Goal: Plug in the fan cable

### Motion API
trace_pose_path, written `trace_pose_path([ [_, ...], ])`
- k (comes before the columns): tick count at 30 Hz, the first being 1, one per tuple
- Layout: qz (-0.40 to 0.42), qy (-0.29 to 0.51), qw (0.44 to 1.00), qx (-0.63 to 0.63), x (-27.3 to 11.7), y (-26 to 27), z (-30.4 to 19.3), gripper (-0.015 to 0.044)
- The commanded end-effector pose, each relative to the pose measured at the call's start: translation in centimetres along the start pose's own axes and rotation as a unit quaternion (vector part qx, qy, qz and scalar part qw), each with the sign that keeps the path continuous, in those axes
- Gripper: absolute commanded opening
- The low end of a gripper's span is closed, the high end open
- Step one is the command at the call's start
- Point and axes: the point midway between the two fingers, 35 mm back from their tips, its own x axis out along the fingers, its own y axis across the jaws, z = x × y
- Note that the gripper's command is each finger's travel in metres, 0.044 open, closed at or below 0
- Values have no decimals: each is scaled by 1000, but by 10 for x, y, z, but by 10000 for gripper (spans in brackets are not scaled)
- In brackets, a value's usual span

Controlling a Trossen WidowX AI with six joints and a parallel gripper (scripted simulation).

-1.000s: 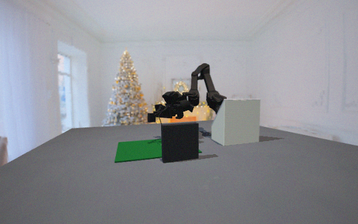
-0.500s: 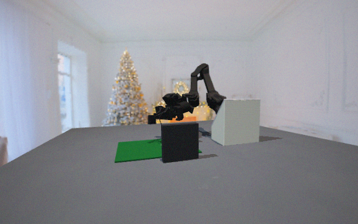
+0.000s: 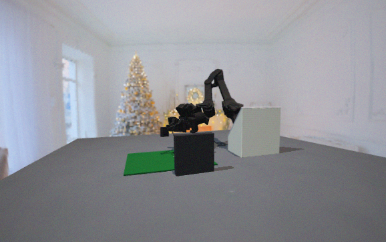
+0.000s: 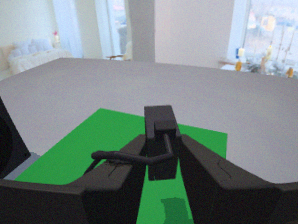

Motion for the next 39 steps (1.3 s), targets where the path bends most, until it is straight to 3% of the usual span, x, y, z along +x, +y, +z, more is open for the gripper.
trace_pose_path([
  [1, 4, -2, 1000, -3, 0, 1, -3, 0],
  [39, 4, -2, 1000, -3, 6, 1, -37, 0],
])
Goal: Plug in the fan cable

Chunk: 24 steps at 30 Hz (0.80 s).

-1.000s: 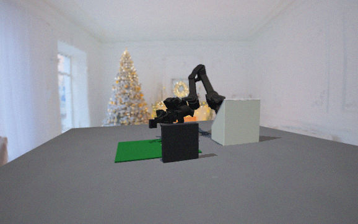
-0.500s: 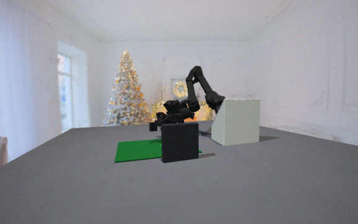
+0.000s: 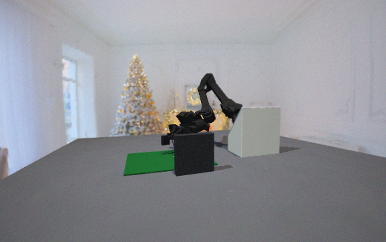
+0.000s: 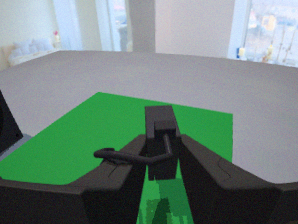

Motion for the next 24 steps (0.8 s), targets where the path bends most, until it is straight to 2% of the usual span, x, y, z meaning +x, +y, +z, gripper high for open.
trace_pose_path([
  [1, 2, -3, 1000, -3, 2, 0, -3, 0],
  [24, 3, -3, 1000, -3, 6, 0, -23, 0],
])
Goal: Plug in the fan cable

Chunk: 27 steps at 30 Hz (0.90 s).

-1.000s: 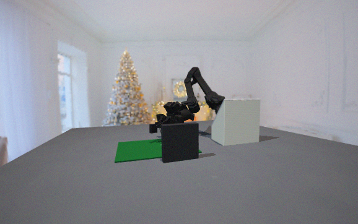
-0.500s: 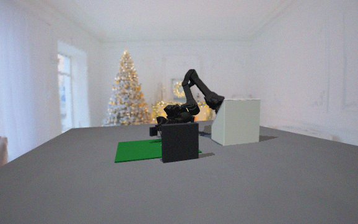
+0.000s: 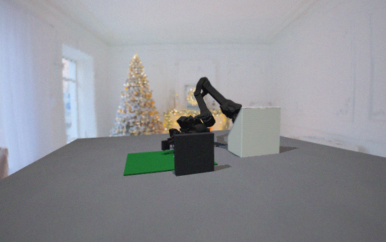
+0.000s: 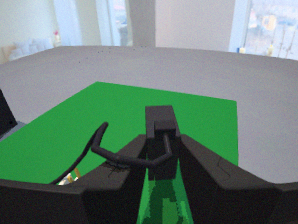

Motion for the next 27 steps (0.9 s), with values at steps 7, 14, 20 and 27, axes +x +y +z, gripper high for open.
trace_pose_path([
  [7, 2, -4, 1000, -4, 3, 0, -8, 0],
  [14, 2, -3, 1000, -4, 4, 0, -14, 0],
  [20, 1, 0, 1000, 0, 3, 0, -15, 0],
  [27, 1, 0, 1000, 0, 3, 0, -15, 0],
])
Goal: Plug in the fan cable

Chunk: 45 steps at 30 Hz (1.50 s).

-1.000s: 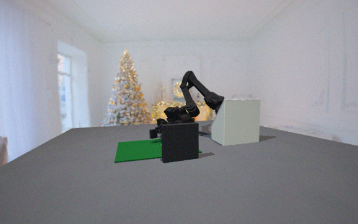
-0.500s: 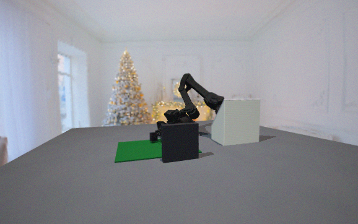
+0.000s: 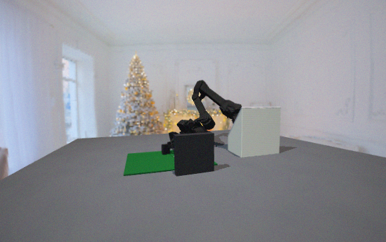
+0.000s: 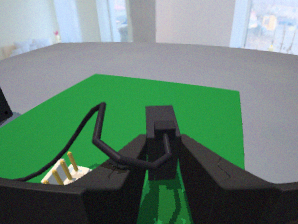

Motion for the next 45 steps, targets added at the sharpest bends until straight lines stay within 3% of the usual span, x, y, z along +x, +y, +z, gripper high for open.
trace_pose_path([
  [1, 0, 0, 1000, 0, 0, 0, 0, 0],
  [35, 0, 0, 1000, 0, 0, 0, 0, 0],
  [40, 0, 0, 1000, 0, 0, 0, 0, 131],
  [45, 0, 0, 1000, 0, 0, 0, 0, 140],
])
